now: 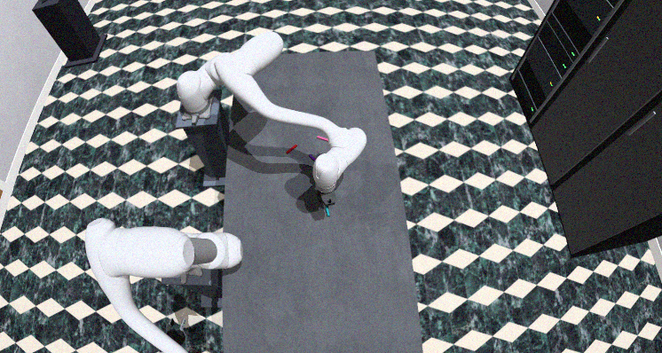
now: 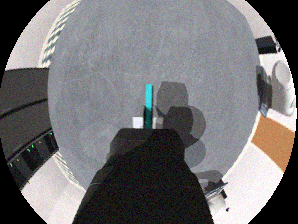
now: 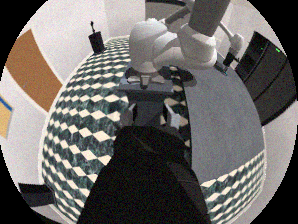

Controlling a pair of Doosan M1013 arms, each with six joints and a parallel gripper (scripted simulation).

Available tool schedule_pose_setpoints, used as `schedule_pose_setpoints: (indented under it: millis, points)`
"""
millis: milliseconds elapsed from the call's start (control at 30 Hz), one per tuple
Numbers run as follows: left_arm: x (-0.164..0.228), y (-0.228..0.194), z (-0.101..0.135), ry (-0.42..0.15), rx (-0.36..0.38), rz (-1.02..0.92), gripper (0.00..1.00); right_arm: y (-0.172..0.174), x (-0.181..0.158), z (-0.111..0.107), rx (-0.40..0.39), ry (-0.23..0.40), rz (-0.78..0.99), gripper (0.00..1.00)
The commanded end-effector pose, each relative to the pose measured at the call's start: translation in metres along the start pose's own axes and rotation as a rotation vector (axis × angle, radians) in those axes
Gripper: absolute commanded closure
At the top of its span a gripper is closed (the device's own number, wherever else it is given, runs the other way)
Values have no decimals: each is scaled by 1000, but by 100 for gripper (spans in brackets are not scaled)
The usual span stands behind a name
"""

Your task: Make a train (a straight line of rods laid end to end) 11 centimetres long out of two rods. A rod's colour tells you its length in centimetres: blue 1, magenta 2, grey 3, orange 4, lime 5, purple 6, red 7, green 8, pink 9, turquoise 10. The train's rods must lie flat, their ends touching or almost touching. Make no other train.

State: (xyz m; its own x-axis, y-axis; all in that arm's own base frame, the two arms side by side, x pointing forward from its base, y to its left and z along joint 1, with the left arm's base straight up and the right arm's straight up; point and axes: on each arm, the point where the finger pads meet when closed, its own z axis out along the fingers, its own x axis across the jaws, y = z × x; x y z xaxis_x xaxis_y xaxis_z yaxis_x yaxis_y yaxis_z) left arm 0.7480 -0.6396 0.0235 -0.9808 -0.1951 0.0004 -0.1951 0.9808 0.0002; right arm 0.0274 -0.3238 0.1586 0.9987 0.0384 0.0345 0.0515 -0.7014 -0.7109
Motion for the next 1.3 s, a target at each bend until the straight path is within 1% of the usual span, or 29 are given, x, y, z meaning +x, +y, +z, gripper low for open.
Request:
schedule_pose_setpoints:
  millis: [0,1267]
  points:
    - [0,1,-1,-2,2,3,76,0,2,0,-7,11,6,0]
    - [-4,3,-1,-2,2,1,76,0,2,0,-7,11,6,0]
